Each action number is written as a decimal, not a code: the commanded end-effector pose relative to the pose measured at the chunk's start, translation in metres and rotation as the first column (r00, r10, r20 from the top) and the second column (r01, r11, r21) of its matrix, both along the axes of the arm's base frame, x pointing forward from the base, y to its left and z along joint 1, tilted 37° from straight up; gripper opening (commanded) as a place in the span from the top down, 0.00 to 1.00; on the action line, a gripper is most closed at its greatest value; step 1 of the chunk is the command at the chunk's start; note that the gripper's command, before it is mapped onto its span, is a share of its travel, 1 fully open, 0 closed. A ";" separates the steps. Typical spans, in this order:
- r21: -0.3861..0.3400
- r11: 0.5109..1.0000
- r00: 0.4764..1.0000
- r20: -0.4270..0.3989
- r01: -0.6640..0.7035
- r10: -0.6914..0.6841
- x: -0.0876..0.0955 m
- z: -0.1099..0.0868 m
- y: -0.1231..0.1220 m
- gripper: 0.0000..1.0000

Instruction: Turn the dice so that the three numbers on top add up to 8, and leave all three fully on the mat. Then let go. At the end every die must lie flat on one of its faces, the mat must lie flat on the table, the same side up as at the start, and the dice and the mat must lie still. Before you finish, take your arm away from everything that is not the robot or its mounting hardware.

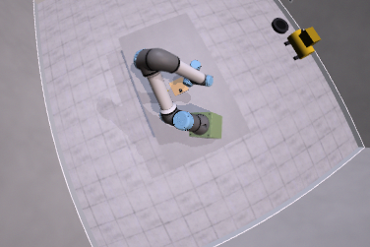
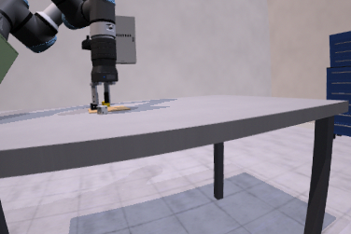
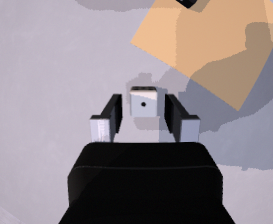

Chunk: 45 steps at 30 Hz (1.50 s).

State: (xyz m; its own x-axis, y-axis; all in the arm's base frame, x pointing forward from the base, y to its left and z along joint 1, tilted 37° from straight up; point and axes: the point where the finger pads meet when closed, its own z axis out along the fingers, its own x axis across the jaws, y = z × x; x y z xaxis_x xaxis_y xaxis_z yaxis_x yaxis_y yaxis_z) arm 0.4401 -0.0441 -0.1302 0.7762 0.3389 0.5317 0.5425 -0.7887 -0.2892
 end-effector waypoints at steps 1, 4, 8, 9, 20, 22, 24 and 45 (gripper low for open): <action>-0.001 1.000 1.000 0.001 0.001 -0.001 0.000 0.000 0.000 0.21; -0.001 1.000 1.000 0.001 0.001 -0.001 0.001 -0.003 0.001 0.21; -0.001 1.000 1.000 0.001 0.001 -0.001 0.003 -0.007 0.004 0.21; -0.001 1.000 1.000 0.001 0.001 -0.001 0.004 -0.009 0.005 0.21; -0.001 1.000 1.000 0.001 0.001 -0.001 0.009 -0.021 0.013 0.21; -0.001 1.000 1.000 0.001 0.001 -0.001 0.010 -0.023 0.014 0.21; -0.001 1.000 1.000 0.001 0.001 -0.001 0.010 -0.024 0.015 0.21; -0.001 1.000 1.000 0.001 0.001 -0.001 0.010 -0.024 0.015 0.21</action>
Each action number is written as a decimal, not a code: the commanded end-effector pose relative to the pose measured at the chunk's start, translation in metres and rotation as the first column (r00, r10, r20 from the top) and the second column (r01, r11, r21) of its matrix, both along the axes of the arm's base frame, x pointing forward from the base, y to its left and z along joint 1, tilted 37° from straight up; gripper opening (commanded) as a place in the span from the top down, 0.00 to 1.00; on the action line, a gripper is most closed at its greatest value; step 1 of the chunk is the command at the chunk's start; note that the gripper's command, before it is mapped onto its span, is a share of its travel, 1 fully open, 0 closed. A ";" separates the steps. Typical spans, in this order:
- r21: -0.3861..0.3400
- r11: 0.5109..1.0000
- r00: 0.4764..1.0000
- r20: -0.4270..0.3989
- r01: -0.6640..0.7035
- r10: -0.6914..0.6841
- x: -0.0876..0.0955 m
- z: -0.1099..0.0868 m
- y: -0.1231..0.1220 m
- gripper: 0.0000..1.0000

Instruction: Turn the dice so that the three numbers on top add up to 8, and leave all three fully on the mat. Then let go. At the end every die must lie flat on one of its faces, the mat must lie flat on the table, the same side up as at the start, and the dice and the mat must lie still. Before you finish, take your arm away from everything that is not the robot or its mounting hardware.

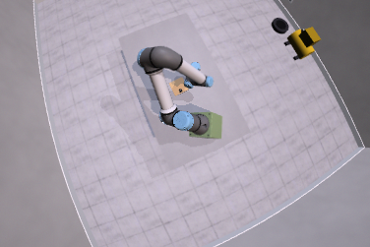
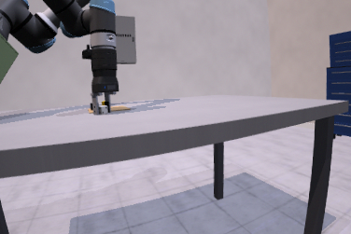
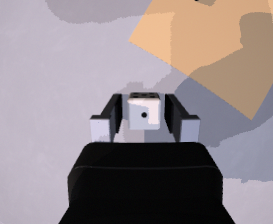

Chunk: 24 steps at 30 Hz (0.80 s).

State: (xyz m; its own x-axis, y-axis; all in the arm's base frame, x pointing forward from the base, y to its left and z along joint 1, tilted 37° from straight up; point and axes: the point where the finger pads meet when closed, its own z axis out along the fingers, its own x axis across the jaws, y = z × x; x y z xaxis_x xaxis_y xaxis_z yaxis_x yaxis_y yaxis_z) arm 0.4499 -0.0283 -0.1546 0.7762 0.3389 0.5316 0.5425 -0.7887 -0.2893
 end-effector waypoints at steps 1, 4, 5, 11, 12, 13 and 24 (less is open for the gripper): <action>-0.001 1.000 1.000 0.001 0.001 -0.001 0.000 0.000 0.000 0.21; -0.001 1.000 1.000 0.001 0.001 -0.001 0.000 0.000 0.000 0.21; -0.001 1.000 1.000 0.001 0.001 -0.001 0.000 0.000 0.000 0.21; -0.001 1.000 1.000 0.001 0.001 -0.001 0.000 0.000 0.000 0.21; -0.001 1.000 1.000 0.001 0.001 -0.001 0.000 0.000 0.000 0.21; -0.001 1.000 1.000 0.001 0.001 -0.001 0.000 0.000 0.000 0.21; -0.001 1.000 1.000 0.001 0.001 -0.001 0.000 0.000 0.000 0.51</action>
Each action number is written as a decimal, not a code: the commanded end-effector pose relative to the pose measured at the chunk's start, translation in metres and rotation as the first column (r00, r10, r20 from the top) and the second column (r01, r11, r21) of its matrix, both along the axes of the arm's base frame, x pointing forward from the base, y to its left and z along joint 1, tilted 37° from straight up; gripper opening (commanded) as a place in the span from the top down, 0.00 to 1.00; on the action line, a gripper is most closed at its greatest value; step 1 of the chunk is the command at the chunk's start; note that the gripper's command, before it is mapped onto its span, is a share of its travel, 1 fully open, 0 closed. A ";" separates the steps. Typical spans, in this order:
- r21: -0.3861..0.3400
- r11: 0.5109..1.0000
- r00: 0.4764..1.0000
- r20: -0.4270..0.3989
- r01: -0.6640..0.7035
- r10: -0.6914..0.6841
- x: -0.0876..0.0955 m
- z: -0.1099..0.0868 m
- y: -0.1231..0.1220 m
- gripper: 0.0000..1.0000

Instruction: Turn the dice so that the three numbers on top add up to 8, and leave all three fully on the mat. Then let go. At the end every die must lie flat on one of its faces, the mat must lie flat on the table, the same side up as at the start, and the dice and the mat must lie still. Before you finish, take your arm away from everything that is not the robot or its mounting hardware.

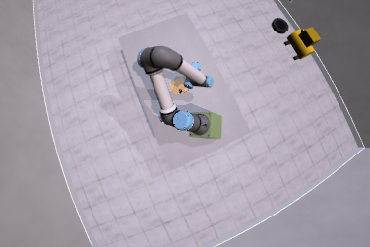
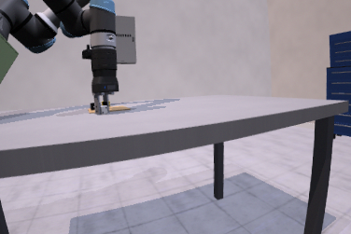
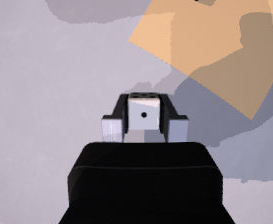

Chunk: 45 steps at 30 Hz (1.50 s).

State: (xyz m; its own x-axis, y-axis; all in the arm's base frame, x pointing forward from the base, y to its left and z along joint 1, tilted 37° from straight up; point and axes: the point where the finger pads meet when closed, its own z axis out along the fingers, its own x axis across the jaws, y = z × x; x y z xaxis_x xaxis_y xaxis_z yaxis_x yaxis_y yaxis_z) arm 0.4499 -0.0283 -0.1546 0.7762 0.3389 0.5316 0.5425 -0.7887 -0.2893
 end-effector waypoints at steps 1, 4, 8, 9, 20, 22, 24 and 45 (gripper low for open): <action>-0.001 1.000 1.000 0.001 0.001 -0.001 0.000 0.000 0.000 0.51; -0.001 1.000 1.000 0.001 0.001 -0.001 0.000 0.000 0.000 0.51; -0.001 1.000 1.000 0.001 0.001 -0.001 0.000 0.000 0.000 0.51; -0.001 1.000 1.000 0.001 0.001 -0.001 0.000 0.000 0.000 0.51; -0.001 1.000 1.000 0.001 0.001 -0.001 0.000 0.000 0.000 0.51; -0.001 1.000 1.000 0.001 0.001 -0.001 0.000 0.000 0.000 0.51; -0.001 1.000 1.000 0.001 0.001 -0.001 0.000 0.000 0.000 0.51; -0.001 1.000 1.000 0.001 0.001 -0.001 -0.011 0.028 -0.019 0.51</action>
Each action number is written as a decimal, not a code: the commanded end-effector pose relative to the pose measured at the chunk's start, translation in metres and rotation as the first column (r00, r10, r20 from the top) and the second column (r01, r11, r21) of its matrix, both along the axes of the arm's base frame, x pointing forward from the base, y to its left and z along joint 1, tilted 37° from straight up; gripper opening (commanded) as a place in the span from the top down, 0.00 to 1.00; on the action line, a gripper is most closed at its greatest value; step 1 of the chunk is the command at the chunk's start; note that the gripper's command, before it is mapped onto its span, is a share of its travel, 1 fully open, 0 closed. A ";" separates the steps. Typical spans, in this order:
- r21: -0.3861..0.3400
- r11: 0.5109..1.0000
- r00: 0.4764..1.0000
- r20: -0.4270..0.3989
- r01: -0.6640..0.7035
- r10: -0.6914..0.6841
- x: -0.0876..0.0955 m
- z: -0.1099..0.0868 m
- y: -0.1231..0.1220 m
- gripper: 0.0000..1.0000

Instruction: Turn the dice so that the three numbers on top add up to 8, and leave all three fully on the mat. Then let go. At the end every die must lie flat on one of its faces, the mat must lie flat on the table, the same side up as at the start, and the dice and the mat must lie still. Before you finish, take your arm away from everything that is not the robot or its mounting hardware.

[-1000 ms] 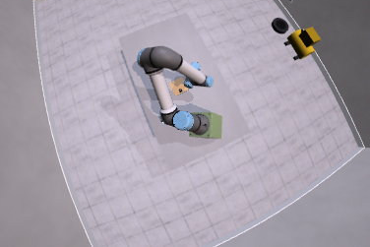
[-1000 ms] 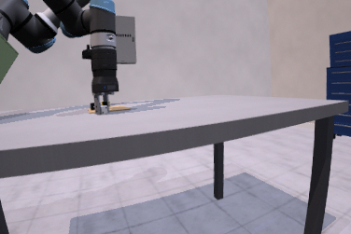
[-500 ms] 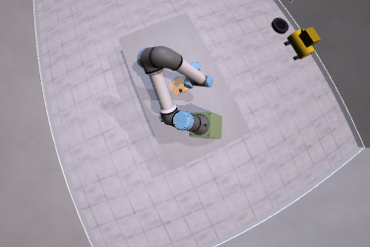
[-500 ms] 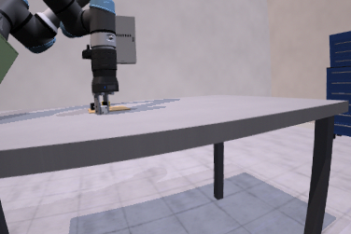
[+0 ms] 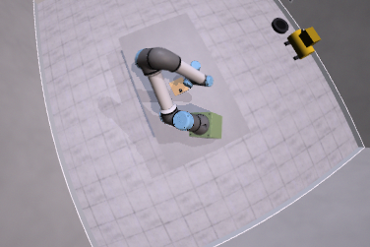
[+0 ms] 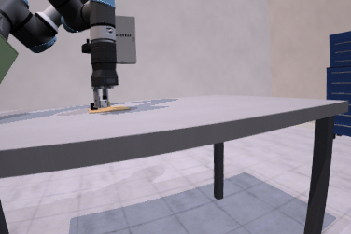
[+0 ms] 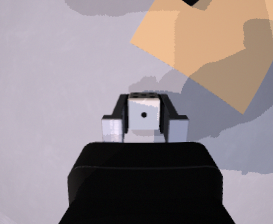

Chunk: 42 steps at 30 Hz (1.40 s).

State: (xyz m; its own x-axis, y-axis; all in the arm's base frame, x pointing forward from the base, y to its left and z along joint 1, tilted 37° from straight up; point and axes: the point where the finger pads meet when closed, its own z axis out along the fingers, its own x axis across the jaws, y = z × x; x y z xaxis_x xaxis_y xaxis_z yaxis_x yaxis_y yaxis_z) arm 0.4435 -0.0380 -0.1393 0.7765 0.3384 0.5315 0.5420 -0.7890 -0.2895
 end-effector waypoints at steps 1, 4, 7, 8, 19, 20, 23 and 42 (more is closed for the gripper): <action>-0.001 1.000 1.000 0.001 0.000 0.000 -0.006 0.017 -0.011 0.51; -0.001 1.000 1.000 0.001 0.000 0.000 -0.009 0.024 -0.016 0.51; -0.001 1.000 1.000 0.001 0.000 0.000 -0.012 0.032 -0.021 0.51; -0.001 1.000 1.000 0.001 0.000 0.000 -0.014 0.036 -0.024 0.51; -0.001 1.000 1.000 0.001 0.000 0.000 -0.025 0.063 -0.041 0.51; -0.001 1.000 1.000 0.001 0.000 0.000 -0.025 0.064 -0.041 0.51; -0.001 1.000 1.000 0.001 0.000 0.000 -0.025 0.064 -0.042 0.51; -0.048 0.994 0.993 0.063 -0.101 0.104 -0.022 0.074 -0.031 0.51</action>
State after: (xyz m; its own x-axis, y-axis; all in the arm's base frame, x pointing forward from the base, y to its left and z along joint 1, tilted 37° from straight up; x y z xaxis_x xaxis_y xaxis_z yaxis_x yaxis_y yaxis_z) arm 0.4190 -0.0756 -0.0717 0.7509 0.3752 0.5435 0.5773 -0.7727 -0.2641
